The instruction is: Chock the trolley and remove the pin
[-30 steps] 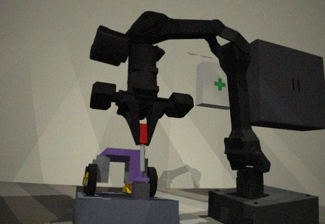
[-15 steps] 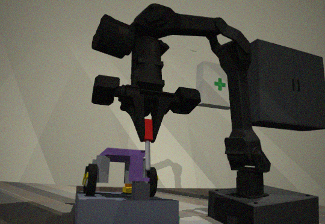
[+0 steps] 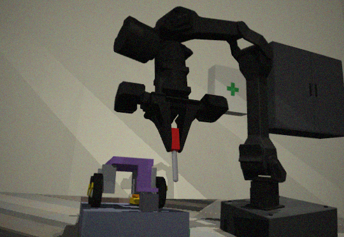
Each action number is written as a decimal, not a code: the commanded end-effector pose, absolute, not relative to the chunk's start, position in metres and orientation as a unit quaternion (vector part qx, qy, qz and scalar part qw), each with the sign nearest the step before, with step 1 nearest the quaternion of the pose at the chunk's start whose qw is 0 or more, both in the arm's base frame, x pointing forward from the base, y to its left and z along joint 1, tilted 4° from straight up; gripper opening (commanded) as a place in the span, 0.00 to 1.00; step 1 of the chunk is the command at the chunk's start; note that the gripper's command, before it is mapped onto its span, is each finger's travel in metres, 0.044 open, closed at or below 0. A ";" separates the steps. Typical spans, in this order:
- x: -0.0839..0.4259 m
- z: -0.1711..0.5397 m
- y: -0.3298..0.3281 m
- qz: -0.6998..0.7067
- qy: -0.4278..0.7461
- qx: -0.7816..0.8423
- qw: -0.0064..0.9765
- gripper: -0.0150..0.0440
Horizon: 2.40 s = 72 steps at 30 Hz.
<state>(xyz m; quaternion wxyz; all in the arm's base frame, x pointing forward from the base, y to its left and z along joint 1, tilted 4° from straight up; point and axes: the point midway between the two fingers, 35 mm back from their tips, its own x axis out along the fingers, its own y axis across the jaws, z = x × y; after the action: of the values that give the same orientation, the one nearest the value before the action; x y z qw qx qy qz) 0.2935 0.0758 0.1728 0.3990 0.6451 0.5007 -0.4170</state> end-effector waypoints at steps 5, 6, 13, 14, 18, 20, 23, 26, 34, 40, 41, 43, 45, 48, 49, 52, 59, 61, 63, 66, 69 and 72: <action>0.266 0.170 0.081 -0.418 0.499 0.646 0.399 0.25; 0.262 0.169 0.081 -0.418 0.499 0.646 0.399 0.25; 0.241 0.167 0.085 -0.419 0.500 0.645 0.398 0.25; 0.241 0.167 0.085 -0.419 0.500 0.645 0.398 0.25; 0.241 0.166 0.082 -0.419 0.500 0.645 0.398 0.25; 0.240 0.165 0.077 -0.419 0.499 0.645 0.399 0.25; 0.240 0.163 0.066 -0.419 0.499 0.645 0.399 0.25; 0.239 0.160 0.055 -0.420 0.499 0.645 0.399 0.25; 0.237 0.154 0.025 -0.420 0.498 0.644 0.400 0.25; 0.235 0.151 0.003 -0.421 0.498 0.643 0.401 0.25; 0.234 0.151 0.000 -0.421 0.498 0.643 0.401 0.25; 0.233 0.150 -0.008 -0.422 0.498 0.643 0.401 0.25; 0.232 0.149 -0.015 -0.422 0.498 0.643 0.401 0.25; 0.230 0.147 -0.026 -0.422 0.497 0.643 0.402 0.25; 0.230 0.146 -0.030 -0.422 0.497 0.643 0.402 0.25; 0.227 0.144 -0.041 -0.423 0.497 0.642 0.402 0.25; 0.222 0.139 -0.066 -0.424 0.497 0.642 0.403 0.25; 0.220 0.137 -0.073 -0.424 0.497 0.641 0.403 0.25; 0.218 0.135 -0.080 -0.424 0.497 0.641 0.403 0.25; 0.215 0.132 -0.092 -0.424 0.496 0.641 0.403 0.25; 0.212 0.128 -0.104 -0.425 0.496 0.641 0.403 0.25; 0.209 0.125 -0.116 -0.425 0.496 0.640 0.404 0.25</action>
<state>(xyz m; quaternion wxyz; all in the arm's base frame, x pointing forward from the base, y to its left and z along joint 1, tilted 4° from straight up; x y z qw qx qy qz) 0.2101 -0.1044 0.1276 0.4025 0.6424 0.4952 -0.4243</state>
